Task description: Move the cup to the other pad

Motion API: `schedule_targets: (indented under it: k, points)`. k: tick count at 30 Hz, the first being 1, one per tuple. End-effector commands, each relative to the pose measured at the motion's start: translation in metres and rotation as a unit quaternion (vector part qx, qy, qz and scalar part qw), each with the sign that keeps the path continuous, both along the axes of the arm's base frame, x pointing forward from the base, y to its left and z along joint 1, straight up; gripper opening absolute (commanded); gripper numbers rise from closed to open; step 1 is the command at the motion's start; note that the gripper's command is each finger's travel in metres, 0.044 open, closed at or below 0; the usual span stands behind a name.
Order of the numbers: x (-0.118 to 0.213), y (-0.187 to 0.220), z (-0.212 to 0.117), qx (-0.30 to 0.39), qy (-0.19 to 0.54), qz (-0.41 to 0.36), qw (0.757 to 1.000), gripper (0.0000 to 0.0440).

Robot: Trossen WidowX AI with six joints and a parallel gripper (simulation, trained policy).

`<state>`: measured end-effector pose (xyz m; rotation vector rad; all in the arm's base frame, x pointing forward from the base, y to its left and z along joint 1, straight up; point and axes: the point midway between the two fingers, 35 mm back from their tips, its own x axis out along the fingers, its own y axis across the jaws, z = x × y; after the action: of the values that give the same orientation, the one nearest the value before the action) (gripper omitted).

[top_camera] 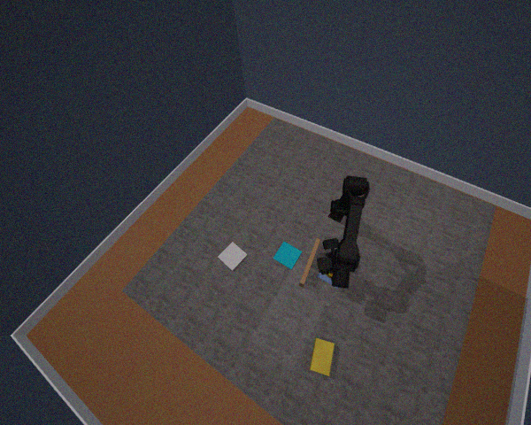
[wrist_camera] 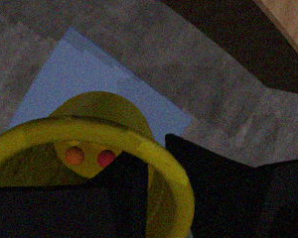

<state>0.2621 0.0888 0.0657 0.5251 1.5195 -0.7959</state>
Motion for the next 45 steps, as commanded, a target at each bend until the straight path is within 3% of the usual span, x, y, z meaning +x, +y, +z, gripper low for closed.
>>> schedule_targets:
  k: [1,26,45]
  points:
    - [-0.001,-0.004,0.001,-0.004,0.002,0.000,1.000,0.0014]
    - [0.018,-0.028,0.078,0.025,-0.074,-0.100,0.992,0.0000]
    - [0.052,-0.082,0.097,0.025,-0.145,-0.175,0.973,0.0000]
